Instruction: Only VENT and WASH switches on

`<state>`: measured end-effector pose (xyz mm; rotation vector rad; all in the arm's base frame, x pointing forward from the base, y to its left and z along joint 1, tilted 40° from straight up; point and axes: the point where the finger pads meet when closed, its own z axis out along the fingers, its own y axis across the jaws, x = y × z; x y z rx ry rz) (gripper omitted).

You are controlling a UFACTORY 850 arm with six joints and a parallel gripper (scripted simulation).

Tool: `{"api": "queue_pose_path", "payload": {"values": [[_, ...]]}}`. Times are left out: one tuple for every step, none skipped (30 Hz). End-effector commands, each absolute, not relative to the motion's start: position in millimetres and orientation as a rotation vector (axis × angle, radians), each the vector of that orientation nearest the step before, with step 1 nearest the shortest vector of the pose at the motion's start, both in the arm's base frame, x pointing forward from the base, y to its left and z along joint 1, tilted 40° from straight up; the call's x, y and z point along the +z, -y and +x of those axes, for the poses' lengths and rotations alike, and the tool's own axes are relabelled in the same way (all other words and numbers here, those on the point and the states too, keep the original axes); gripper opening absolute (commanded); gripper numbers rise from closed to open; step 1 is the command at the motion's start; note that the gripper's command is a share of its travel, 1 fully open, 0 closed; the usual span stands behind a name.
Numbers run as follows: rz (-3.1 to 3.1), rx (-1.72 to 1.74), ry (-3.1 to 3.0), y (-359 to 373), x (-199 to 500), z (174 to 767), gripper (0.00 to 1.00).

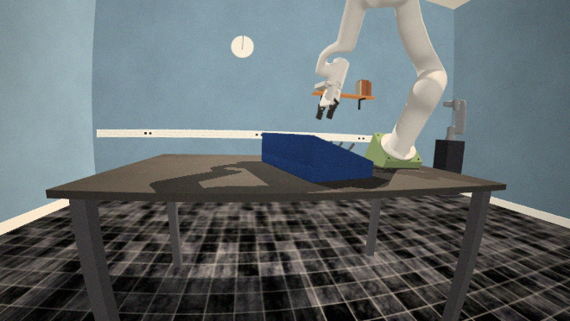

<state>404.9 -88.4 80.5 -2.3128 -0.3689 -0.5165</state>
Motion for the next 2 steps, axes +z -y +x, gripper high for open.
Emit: {"api": "queue_pose_path", "payload": {"values": [[-2.314,-0.518,0.369,89.1,80.9,405.5,1.00],[-2.314,-0.518,0.369,89.1,80.9,405.5,1.00]]}}
